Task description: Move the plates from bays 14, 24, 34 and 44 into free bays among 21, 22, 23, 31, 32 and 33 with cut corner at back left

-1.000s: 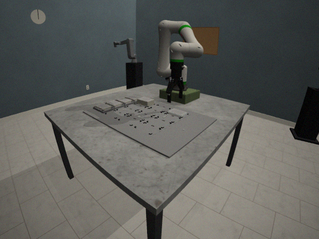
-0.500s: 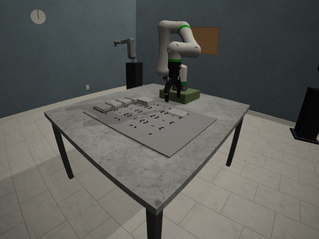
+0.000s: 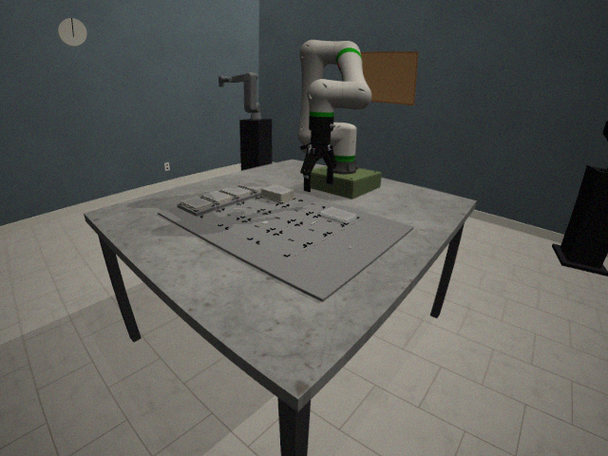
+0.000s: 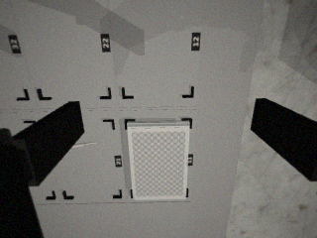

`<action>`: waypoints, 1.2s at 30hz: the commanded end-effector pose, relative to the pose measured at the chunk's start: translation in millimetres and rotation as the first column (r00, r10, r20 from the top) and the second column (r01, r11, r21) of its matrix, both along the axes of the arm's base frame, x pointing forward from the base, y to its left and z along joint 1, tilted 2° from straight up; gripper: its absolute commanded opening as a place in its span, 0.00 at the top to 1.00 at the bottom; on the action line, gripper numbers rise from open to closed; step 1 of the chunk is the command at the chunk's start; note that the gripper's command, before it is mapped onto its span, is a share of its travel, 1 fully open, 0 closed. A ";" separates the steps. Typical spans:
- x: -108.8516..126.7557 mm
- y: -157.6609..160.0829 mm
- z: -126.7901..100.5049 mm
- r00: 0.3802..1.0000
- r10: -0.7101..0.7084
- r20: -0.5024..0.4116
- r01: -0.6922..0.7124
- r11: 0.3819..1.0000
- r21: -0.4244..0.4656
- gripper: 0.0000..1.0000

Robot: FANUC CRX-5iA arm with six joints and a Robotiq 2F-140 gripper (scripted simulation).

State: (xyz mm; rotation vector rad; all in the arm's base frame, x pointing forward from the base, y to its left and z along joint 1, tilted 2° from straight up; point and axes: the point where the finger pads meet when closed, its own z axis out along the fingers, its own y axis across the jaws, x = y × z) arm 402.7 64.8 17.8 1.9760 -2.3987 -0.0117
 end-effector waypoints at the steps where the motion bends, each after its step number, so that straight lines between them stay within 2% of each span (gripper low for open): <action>1: -2.1 -15.6 1.2 1.000 0.001 0.002 -0.001 1.000 0.001 0.00; 36: -25.8 -137.5 3.7 1.000 0.001 0.002 -0.001 1.000 0.000 0.00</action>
